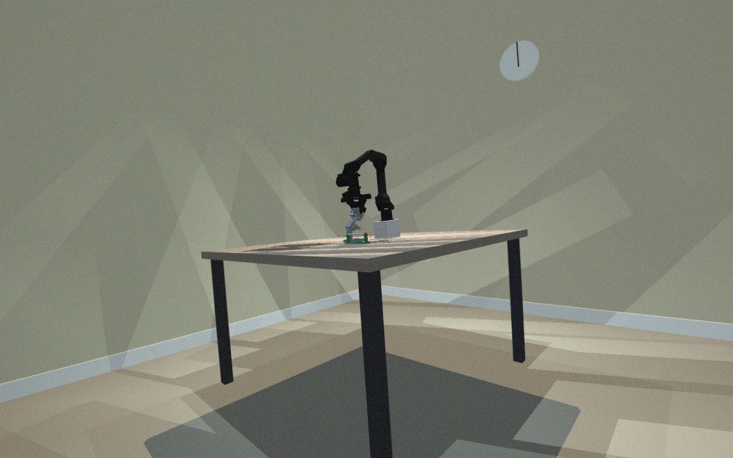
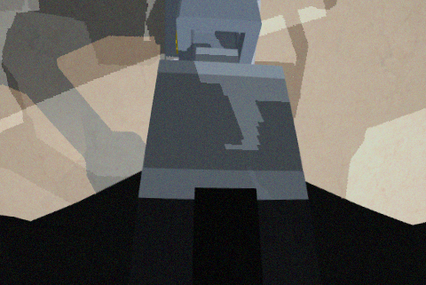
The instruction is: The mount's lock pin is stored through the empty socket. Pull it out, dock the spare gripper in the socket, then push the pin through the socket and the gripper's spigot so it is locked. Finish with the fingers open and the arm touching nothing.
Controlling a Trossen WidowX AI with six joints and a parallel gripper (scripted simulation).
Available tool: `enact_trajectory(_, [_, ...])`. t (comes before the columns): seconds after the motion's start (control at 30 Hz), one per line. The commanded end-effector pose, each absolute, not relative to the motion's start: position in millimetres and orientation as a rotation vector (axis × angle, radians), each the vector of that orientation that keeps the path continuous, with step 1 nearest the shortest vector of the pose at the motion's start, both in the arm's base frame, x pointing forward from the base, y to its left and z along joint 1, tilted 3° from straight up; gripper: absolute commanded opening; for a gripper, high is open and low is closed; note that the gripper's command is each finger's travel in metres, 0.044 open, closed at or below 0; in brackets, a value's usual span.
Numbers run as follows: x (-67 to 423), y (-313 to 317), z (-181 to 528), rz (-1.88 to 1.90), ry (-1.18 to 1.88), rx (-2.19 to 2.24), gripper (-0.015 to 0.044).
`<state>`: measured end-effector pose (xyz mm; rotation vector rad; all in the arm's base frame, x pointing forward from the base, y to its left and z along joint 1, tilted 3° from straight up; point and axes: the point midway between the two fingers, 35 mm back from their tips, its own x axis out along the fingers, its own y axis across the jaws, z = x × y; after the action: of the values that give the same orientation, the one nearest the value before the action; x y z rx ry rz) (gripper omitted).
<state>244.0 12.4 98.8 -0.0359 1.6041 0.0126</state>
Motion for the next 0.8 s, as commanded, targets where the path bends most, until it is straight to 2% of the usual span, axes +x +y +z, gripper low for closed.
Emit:
enact_trajectory(0.0, [248,12,96,0.009,1.602,-0.037,0.0000])
enact_trajectory(0.77, [268,12,73,0.011,1.599,-0.038,0.0000])
